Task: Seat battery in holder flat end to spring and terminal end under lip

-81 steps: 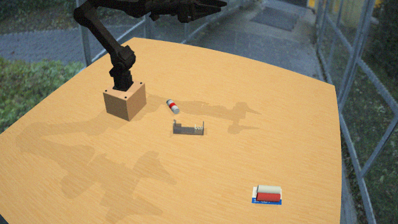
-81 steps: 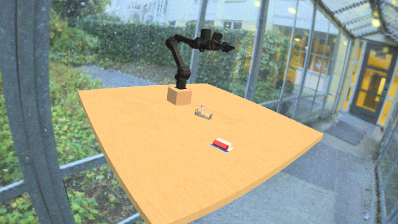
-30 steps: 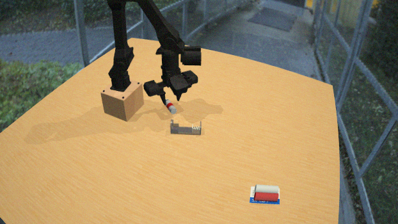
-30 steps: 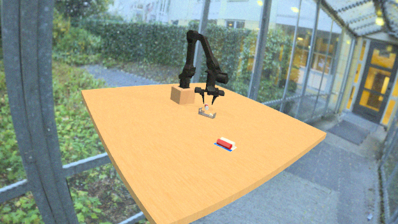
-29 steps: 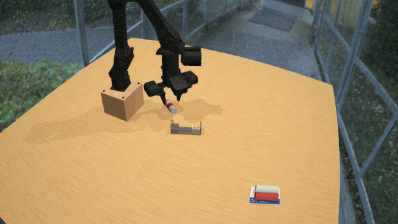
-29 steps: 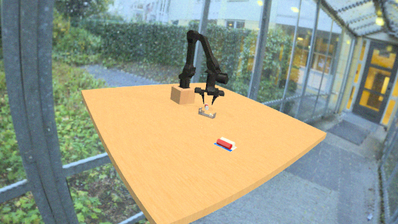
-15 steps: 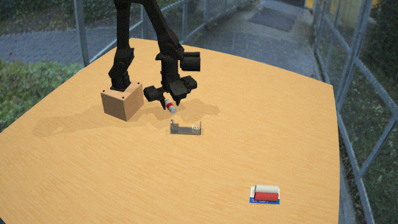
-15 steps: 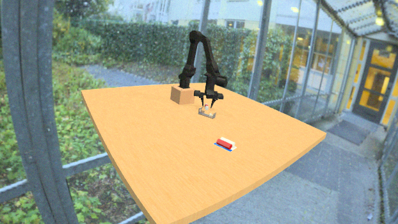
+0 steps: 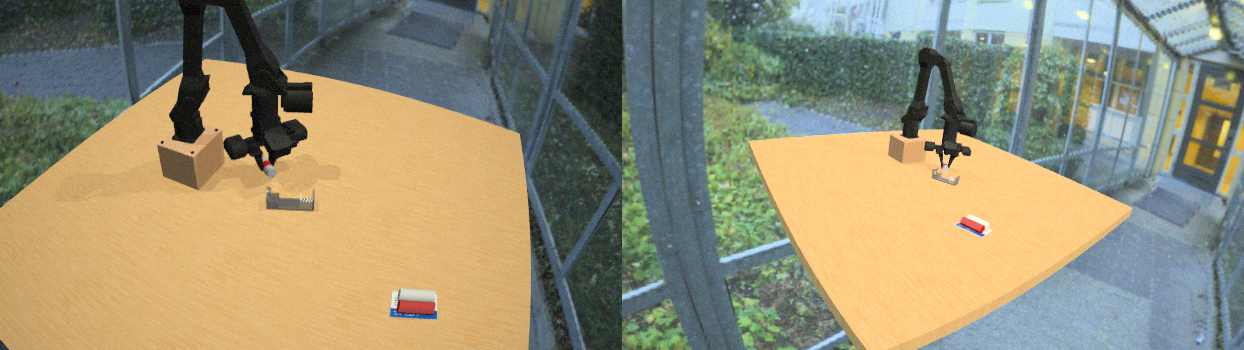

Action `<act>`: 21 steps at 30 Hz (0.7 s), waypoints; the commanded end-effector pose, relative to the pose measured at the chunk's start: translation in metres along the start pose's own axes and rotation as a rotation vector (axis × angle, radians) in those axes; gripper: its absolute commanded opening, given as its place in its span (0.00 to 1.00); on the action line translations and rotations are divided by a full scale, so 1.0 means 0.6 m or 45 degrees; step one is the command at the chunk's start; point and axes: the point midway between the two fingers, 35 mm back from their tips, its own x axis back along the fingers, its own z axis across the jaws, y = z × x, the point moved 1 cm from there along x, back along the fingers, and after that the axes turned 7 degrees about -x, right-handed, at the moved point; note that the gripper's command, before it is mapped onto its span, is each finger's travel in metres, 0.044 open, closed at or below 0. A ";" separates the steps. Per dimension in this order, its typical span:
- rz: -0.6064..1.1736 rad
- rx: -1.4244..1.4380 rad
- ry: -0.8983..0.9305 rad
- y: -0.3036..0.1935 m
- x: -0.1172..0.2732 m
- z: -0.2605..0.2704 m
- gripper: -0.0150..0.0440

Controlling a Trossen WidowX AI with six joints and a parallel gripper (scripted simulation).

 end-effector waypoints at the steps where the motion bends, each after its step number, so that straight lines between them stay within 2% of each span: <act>1: -0.001 0.002 -0.008 0.000 -0.001 -0.001 0.39; 10: -0.001 0.002 -0.007 0.001 0.076 0.000 0.39; 15: -0.001 0.031 -0.007 0.005 0.083 0.001 0.39; 21: -0.004 0.287 -0.007 0.043 0.094 0.015 0.39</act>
